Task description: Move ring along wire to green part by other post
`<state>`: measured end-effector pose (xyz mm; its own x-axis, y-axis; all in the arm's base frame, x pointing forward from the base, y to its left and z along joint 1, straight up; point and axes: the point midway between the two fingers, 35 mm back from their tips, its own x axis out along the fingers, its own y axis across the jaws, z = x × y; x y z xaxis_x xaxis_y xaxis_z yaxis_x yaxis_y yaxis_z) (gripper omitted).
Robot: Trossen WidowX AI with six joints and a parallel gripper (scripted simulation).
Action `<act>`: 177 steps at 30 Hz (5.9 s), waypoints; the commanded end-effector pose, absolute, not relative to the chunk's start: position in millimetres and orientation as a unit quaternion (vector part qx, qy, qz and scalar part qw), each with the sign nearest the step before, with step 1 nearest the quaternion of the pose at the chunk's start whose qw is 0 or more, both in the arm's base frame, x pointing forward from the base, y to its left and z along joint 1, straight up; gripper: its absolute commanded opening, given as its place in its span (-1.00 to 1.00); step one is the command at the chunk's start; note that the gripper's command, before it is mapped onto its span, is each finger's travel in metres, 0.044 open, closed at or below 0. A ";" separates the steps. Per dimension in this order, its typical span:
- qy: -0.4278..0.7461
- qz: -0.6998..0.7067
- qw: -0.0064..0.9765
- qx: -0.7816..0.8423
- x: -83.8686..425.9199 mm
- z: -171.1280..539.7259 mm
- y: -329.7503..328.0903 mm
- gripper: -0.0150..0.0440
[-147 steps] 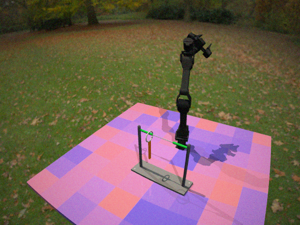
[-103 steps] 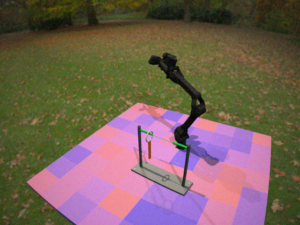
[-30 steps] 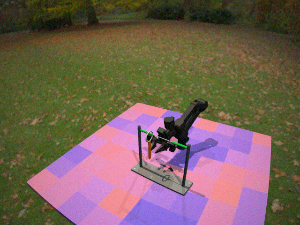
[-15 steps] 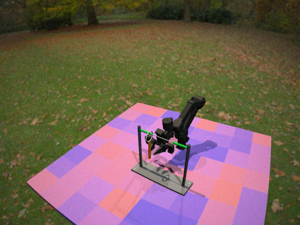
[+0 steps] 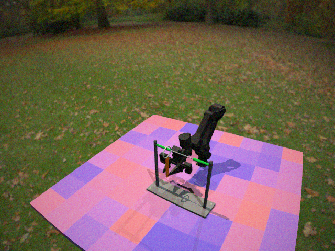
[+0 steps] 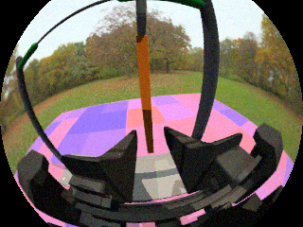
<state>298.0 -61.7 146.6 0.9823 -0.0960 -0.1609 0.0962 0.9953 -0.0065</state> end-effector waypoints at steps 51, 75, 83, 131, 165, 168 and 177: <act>0.080 -0.047 0.996 0.001 332.1 133.9 -62.5 -0.84; 0.079 -0.046 0.996 0.001 331.8 153.9 -64.4 -1.00; 0.079 -0.046 0.996 0.001 331.8 153.9 -64.4 -1.00; 0.080 -0.044 0.996 0.005 335.5 154.1 -29.5 -1.00; 0.078 -0.064 0.994 0.034 340.8 155.4 10.6 -1.00; 0.079 -0.062 0.994 0.032 341.3 155.7 13.1 -1.00; 0.079 -0.048 0.996 0.017 342.5 156.3 18.6 -1.00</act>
